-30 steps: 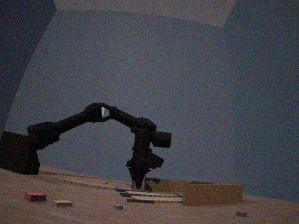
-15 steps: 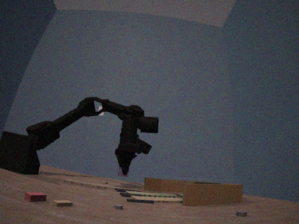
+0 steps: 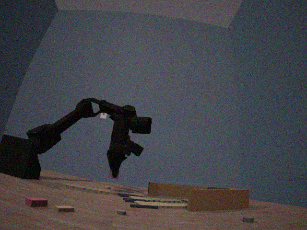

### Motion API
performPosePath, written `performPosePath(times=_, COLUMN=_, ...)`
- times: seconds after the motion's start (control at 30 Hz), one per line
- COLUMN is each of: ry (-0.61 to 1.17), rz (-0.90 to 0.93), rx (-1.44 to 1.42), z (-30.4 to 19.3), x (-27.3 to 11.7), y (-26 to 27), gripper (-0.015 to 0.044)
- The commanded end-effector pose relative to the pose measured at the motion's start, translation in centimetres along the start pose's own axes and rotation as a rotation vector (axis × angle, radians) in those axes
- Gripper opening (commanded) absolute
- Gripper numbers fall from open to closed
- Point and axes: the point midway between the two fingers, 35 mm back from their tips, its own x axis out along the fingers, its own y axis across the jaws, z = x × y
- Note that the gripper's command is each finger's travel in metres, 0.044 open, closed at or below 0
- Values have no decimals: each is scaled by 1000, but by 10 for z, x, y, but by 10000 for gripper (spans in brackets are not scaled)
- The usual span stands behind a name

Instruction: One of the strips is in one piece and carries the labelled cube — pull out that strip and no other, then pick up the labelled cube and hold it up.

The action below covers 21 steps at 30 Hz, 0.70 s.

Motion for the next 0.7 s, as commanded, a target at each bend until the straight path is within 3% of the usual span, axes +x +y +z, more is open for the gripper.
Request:
performPosePath(times=0.0, ry=3, rz=-5, rx=-3, z=-7, x=0, y=-1, gripper=0)
performPosePath(times=0.27, ry=4, rz=-6, rx=-2, z=-7, x=-34, y=-1, gripper=0)
performPosePath(times=0.67, ry=4, rz=-6, rx=-2, z=-7, x=-35, y=-1, gripper=0)
